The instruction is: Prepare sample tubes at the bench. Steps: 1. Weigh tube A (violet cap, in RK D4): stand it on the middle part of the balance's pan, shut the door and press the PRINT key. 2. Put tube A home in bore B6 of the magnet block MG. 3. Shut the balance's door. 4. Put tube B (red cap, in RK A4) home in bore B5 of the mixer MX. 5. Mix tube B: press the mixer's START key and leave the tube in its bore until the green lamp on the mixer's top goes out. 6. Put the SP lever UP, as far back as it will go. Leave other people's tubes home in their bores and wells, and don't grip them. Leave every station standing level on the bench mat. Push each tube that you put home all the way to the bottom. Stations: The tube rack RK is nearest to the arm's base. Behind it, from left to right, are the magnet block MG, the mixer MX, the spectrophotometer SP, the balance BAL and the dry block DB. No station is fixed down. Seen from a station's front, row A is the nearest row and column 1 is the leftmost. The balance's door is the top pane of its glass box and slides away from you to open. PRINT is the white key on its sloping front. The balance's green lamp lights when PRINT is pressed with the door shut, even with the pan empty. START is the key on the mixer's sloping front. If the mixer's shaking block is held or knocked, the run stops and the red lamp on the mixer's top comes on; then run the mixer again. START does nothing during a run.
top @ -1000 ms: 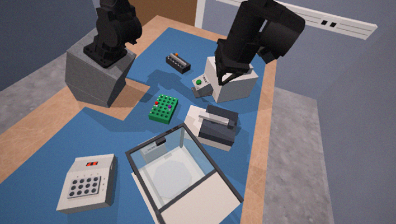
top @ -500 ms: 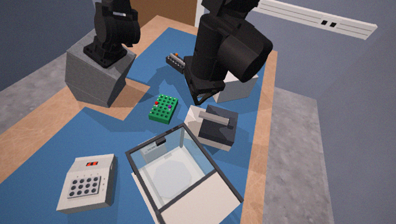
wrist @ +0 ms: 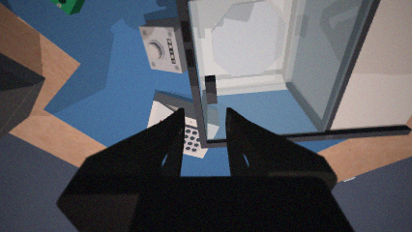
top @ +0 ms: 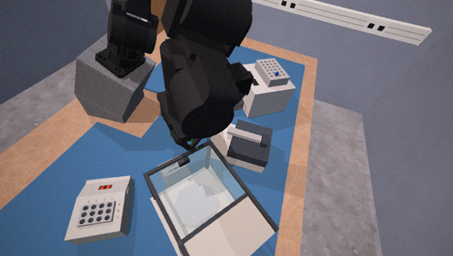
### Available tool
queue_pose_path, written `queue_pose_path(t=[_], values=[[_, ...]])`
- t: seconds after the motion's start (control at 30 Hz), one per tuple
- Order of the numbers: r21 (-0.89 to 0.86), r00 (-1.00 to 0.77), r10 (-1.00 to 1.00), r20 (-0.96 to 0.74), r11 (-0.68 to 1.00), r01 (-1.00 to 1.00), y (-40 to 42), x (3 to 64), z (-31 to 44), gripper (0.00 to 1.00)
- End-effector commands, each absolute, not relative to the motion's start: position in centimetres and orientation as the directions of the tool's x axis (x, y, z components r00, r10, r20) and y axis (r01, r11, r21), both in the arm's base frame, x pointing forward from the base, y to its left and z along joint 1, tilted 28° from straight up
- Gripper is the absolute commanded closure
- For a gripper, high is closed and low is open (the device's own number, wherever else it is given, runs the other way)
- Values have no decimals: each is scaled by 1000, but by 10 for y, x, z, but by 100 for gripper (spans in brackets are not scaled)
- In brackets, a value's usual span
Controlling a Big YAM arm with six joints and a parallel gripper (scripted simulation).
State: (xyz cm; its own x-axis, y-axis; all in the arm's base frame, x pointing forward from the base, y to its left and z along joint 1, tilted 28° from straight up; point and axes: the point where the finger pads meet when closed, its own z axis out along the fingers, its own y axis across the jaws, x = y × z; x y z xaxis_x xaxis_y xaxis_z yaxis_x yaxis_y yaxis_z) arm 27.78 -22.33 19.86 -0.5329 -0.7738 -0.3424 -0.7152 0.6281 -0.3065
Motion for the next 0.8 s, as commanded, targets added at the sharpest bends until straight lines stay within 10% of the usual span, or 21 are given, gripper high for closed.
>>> queue_pose_path(t=[0.0,0.77], values=[[-391,-447,-844,-296,534,-750,-266,280,213,70],[-361,-433,-847,-308,525,-771,-236,277,202,70]])
